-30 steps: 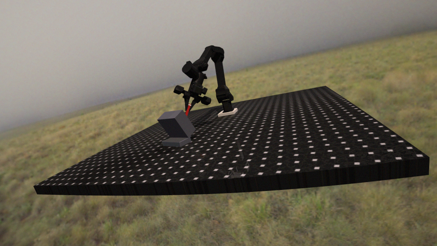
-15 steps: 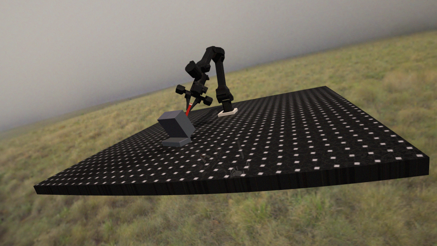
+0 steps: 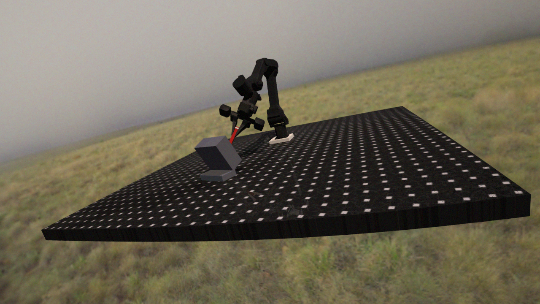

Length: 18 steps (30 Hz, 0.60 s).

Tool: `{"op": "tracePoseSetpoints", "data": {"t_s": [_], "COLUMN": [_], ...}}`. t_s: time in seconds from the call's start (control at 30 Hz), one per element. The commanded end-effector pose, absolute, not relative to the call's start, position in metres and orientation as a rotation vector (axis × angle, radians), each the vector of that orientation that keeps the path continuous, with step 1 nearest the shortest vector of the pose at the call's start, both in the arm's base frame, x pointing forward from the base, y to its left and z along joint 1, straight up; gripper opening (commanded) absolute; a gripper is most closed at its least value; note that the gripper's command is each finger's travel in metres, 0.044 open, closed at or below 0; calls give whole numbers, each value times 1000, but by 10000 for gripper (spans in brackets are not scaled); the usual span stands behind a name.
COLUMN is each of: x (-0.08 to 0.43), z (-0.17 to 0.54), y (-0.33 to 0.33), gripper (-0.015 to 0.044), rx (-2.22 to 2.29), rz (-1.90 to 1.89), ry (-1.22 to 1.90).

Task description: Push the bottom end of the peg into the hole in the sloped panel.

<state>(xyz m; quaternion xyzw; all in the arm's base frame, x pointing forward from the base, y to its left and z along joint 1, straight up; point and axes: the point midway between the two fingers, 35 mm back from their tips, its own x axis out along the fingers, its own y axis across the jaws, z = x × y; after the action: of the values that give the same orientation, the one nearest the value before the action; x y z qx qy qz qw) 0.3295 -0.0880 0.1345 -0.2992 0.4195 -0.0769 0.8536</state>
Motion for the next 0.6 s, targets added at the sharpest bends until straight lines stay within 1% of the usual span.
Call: {"op": "tracePoseSetpoints", "data": {"t_s": [0.0, 0.57], "x": [329, 328], "z": [135, 137], "y": [-86, -77], "gripper": [0, 0], "rx": [-599, -460], "rz": [-186, -269], "ry": [857, 754]}}
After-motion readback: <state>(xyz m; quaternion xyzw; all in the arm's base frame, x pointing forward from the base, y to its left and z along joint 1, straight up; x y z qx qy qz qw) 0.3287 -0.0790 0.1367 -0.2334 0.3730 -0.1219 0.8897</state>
